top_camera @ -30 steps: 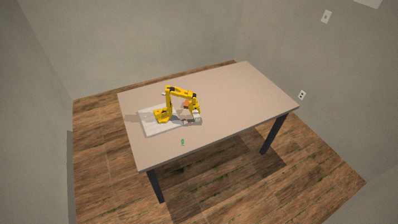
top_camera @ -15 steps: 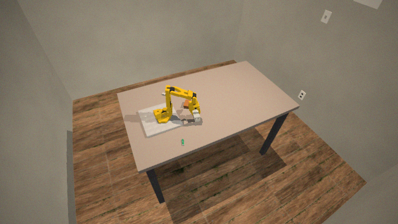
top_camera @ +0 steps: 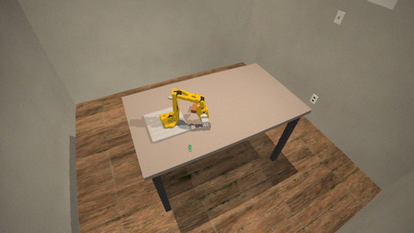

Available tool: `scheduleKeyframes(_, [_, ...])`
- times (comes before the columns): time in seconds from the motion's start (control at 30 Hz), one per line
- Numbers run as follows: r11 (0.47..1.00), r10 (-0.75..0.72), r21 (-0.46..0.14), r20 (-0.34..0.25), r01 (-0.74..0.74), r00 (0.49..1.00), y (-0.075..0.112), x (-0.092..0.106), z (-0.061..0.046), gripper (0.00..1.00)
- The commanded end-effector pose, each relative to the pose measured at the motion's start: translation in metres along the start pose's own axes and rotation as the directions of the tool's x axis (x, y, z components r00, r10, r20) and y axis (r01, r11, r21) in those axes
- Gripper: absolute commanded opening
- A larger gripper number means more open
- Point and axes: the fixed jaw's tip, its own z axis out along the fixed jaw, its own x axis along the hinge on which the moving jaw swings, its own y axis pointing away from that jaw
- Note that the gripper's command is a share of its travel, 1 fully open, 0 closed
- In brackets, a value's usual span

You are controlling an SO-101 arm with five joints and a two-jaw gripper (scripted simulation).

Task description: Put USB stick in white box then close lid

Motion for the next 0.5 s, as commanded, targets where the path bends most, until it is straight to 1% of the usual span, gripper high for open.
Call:
scheduleKeyframes(0.0, [1.000,0.001,-0.006,0.003,-0.001,1.000,-0.0003,0.0005,0.0008,0.23])
scheduleKeyframes(0.47, [1.000,0.001,-0.006,0.003,-0.001,1.000,-0.0016,0.0010,0.0008,0.23])
